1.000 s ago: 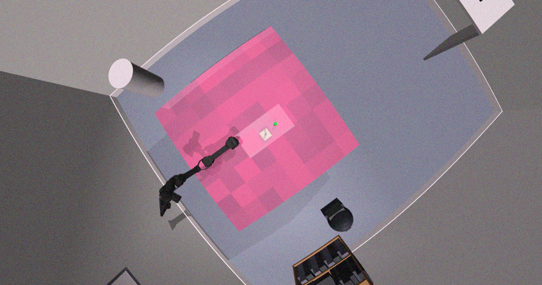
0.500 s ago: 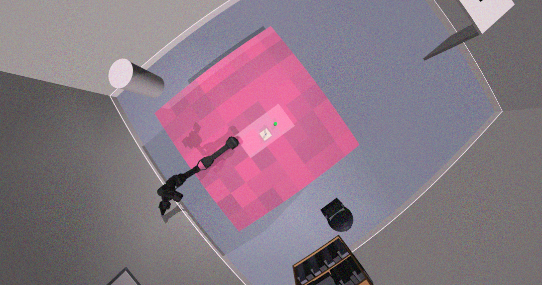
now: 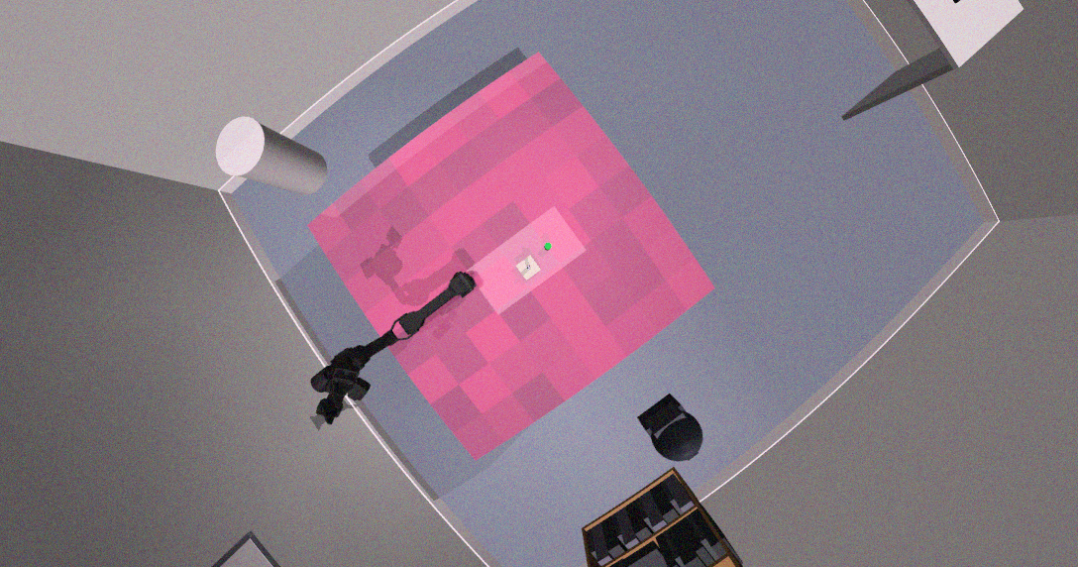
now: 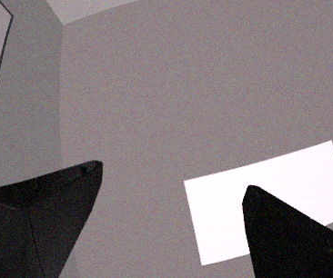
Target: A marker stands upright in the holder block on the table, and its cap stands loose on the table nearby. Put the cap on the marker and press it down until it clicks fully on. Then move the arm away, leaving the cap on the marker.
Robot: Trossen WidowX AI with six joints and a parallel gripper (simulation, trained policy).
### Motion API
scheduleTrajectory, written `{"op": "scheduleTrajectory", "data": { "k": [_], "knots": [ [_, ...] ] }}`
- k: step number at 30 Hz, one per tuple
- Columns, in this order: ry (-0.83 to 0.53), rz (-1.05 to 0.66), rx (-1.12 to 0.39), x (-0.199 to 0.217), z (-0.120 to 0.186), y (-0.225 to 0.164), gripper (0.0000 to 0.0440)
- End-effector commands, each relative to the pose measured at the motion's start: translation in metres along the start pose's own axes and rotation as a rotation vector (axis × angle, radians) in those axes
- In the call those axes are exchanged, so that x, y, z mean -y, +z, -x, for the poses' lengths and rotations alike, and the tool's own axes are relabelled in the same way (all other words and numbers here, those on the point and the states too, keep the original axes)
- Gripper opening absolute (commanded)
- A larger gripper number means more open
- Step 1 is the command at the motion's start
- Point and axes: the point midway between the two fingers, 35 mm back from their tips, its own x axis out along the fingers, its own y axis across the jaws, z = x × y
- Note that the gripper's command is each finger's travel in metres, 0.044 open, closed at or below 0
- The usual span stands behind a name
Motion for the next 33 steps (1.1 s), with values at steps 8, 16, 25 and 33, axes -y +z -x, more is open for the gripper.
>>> {"op": "scheduleTrajectory", "data": {
  "k": [8, 16, 25, 33],
  "knots": [
    [-0.123, 0.062, 0.033, 0.044, -0.017, 0.008, 0.0309],
    [-0.217, 0.106, 0.060, 0.076, -0.027, 0.016, 0.0311],
    [-0.325, 0.151, 0.093, 0.112, -0.035, 0.027, 0.0312],
    [-0.420, 0.186, 0.123, 0.144, -0.041, 0.038, 0.0314]
  ]
}}
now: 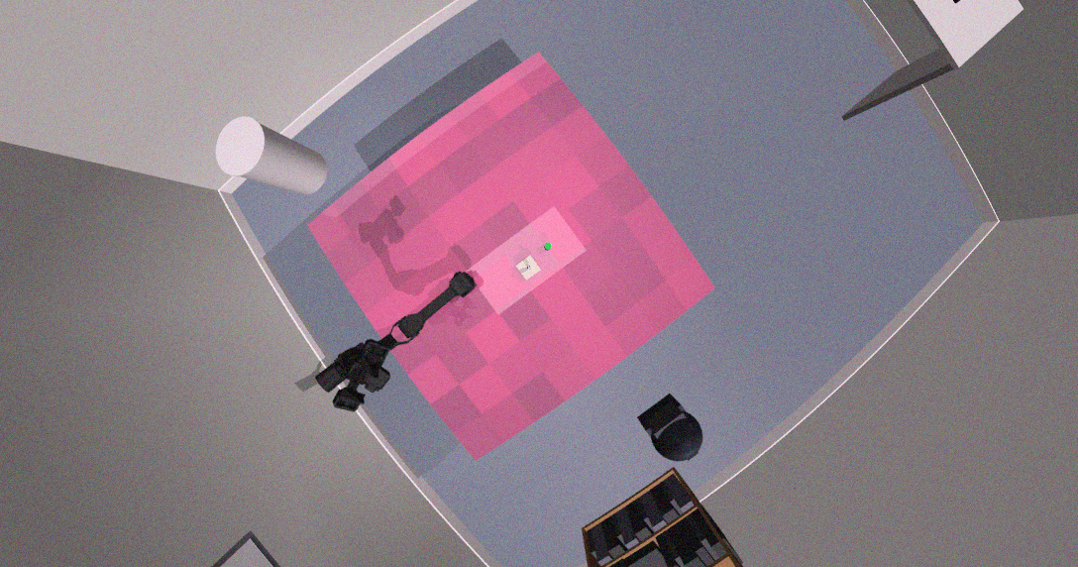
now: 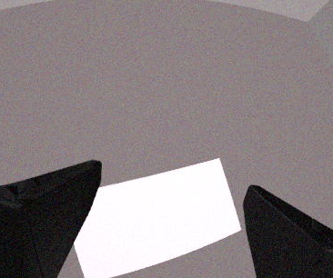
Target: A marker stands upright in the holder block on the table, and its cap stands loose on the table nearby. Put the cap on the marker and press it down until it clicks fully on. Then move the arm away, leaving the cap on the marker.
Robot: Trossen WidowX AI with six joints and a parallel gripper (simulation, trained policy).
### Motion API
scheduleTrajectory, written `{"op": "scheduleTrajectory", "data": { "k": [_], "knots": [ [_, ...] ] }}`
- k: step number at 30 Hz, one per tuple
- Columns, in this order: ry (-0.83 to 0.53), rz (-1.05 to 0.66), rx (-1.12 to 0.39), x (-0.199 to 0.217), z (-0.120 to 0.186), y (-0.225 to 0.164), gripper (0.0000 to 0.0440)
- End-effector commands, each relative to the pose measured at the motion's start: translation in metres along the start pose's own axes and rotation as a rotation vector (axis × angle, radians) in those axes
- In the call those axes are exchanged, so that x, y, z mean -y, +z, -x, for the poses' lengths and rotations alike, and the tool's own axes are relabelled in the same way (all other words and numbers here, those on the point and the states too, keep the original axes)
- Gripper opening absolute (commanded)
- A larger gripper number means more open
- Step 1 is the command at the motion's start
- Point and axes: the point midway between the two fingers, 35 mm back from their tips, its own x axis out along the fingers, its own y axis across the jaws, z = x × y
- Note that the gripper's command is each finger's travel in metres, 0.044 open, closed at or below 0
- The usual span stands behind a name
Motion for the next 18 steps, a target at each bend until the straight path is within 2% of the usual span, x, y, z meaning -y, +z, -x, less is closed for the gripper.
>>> {"op": "scheduleTrajectory", "data": {
  "k": [1, 18],
  "knots": [
    [-0.045, 0.015, 0.010, 0.015, -0.009, 0.000, 0.0314],
    [-0.239, 0.079, 0.069, 0.076, -0.040, 0.011, 0.0316]
  ]
}}
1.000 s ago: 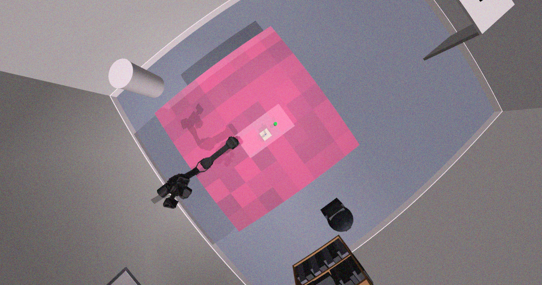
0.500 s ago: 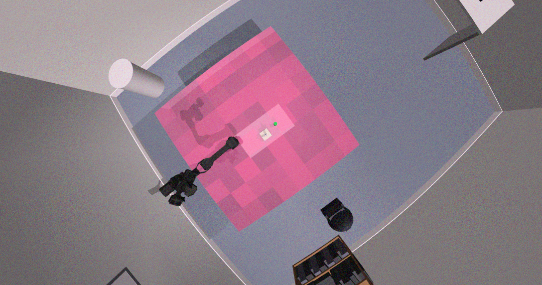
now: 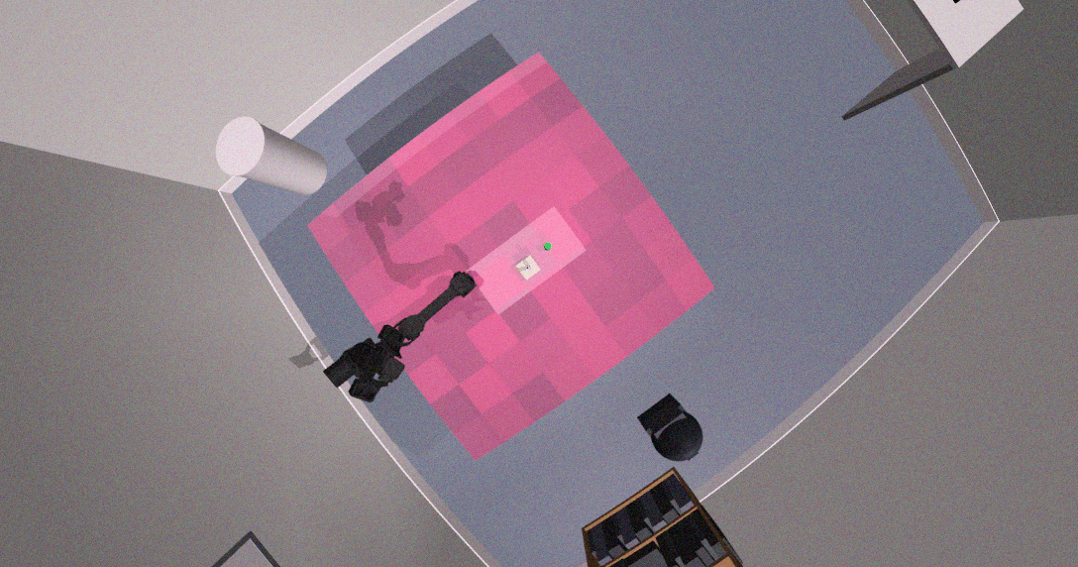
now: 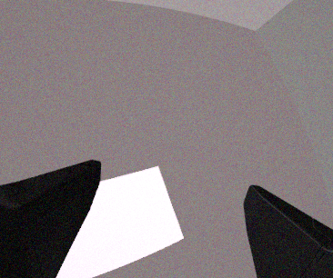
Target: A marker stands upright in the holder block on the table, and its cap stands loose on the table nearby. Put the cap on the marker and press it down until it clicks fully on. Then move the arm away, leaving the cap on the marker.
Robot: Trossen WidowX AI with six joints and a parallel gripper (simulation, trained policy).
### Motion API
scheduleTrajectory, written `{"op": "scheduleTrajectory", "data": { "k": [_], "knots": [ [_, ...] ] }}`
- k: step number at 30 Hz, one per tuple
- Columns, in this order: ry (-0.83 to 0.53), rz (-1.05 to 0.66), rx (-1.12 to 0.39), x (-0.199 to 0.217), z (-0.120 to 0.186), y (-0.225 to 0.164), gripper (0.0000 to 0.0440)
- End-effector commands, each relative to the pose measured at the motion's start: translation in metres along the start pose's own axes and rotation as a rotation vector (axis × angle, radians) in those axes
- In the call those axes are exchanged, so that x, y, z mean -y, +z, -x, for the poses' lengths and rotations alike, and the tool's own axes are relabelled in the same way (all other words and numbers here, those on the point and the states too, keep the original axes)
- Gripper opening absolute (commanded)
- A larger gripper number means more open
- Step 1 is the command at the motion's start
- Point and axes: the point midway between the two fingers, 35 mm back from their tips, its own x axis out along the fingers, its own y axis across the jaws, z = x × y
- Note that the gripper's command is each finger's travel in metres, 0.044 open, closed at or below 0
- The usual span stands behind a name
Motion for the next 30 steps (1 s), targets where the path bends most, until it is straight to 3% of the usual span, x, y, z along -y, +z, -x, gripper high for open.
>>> {"op": "scheduleTrajectory", "data": {
  "k": [1, 30],
  "knots": [
    [-0.042, 0.012, 0.010, 0.013, -0.010, 0.000, 0.0316],
    [-0.347, 0.105, 0.119, 0.108, -0.063, 0.010, 0.0321]
  ]
}}
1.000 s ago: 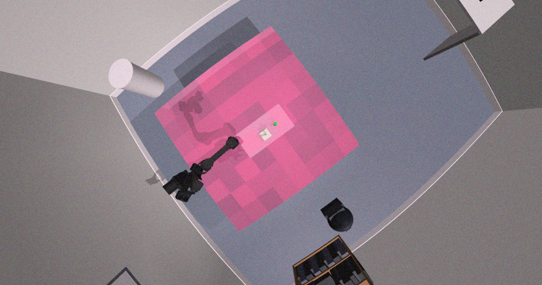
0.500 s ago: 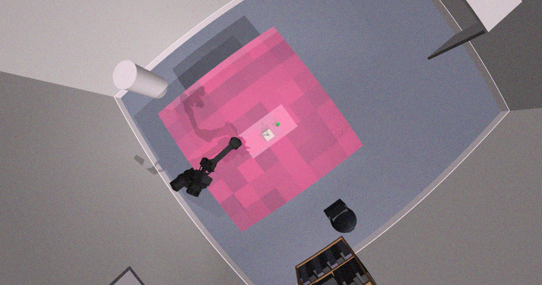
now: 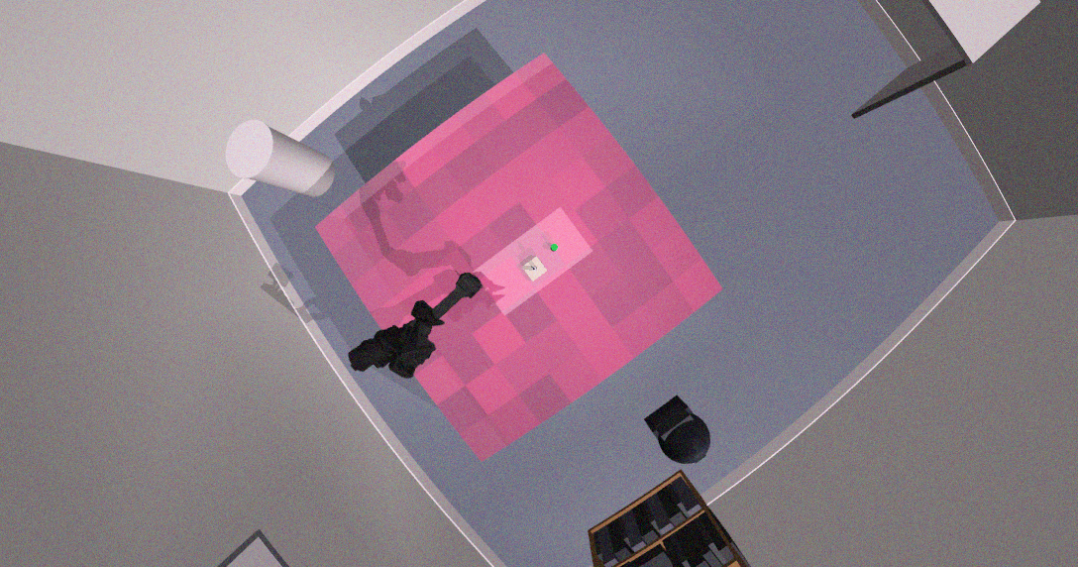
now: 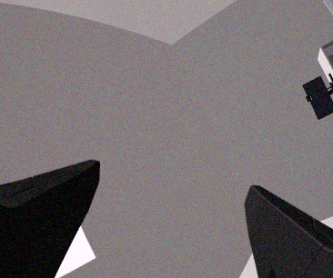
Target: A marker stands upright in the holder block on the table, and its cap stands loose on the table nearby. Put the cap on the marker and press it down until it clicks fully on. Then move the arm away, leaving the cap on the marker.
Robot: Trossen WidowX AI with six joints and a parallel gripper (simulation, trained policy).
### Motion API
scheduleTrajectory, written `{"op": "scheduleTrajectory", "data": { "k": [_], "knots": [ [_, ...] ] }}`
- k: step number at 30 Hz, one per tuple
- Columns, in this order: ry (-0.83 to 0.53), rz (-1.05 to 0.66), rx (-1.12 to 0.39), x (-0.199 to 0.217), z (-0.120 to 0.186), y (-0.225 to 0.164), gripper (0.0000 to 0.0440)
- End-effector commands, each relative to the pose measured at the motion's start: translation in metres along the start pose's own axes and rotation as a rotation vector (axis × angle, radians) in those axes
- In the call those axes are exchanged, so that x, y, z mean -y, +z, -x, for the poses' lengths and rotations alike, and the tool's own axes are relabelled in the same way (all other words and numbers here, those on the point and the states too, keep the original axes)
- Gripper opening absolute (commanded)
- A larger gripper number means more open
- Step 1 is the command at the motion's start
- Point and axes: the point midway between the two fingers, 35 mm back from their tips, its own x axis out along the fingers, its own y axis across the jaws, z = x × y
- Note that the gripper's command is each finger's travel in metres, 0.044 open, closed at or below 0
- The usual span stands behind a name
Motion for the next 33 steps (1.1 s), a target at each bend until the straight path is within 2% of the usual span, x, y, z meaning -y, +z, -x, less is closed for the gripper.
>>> {"op": "scheduleTrajectory", "data": {
  "k": [1, 33],
  "knots": [
    [-0.037, 0.010, 0.011, 0.010, -0.010, -0.002, 0.0321],
    [-0.324, 0.094, 0.154, 0.097, -0.075, -0.002, 0.0325]
  ]
}}
